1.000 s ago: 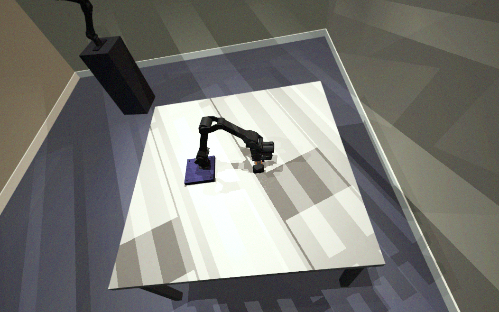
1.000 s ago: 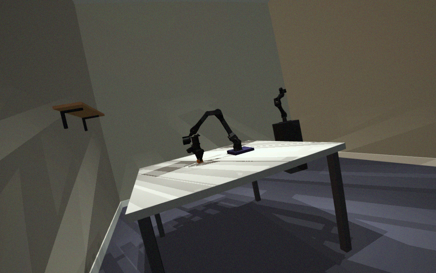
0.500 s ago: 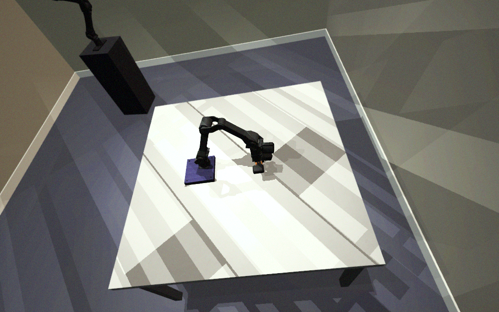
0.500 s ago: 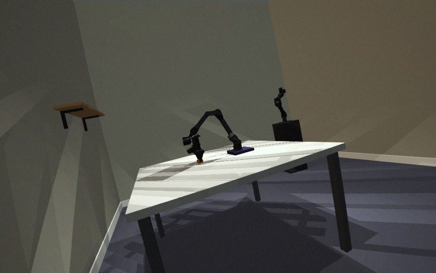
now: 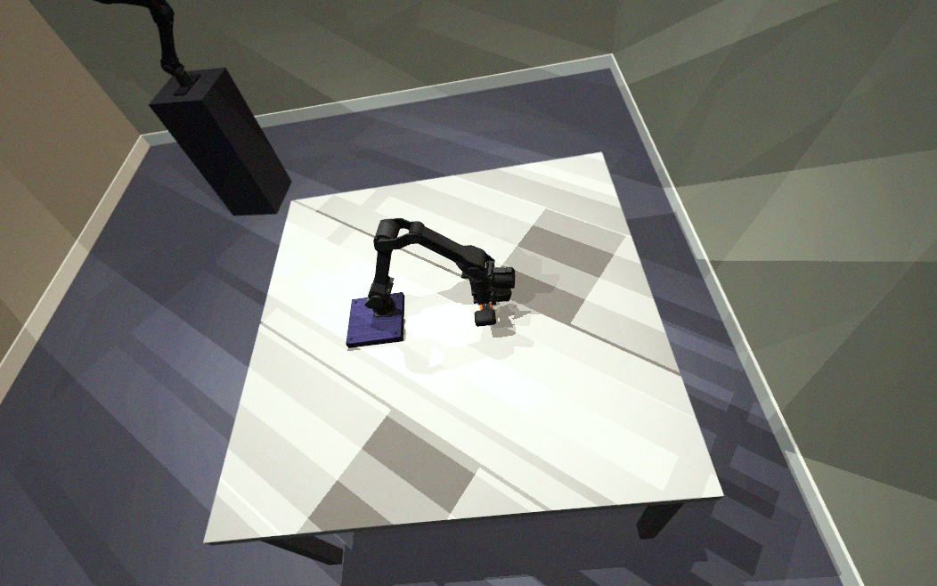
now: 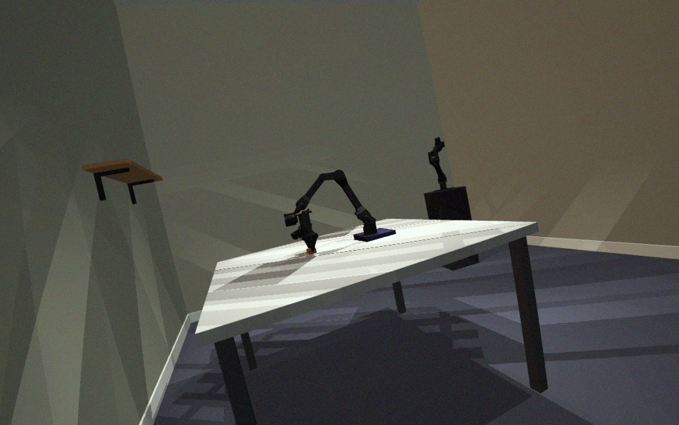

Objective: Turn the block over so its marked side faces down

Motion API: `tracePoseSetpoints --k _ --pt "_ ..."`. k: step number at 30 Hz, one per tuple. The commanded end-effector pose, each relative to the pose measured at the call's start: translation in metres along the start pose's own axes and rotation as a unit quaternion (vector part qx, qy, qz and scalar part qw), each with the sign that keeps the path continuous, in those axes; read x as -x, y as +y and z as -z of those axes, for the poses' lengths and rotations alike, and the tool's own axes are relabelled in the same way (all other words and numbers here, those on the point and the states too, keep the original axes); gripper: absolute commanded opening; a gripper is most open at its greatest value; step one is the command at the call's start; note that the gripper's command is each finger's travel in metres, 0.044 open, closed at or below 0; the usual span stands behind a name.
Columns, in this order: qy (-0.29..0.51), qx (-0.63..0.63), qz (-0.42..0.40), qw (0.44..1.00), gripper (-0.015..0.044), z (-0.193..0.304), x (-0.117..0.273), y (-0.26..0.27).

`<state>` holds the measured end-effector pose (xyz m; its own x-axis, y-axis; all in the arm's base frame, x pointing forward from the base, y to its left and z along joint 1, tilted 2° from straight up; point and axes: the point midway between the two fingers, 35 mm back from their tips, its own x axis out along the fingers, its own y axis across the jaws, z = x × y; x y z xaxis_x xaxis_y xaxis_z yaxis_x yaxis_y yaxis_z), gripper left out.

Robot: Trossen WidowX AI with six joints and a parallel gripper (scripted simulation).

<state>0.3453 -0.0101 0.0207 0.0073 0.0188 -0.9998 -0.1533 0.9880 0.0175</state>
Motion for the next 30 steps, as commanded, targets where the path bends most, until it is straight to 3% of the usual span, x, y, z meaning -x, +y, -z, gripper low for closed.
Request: tracePoseSetpoints --k 1,3,9,30 --pt "-0.001 -0.002 -0.001 1.0 0.0037 -0.001 0.017 0.0" --pt "-0.001 -0.002 -0.001 1.0 0.0 0.0 0.027 0.0" --pt "-0.006 -0.003 -0.001 1.0 0.0 0.0 0.027 0.0" --pt "-0.175 -0.007 -0.004 0.984 0.0 -0.001 0.018 -0.001"
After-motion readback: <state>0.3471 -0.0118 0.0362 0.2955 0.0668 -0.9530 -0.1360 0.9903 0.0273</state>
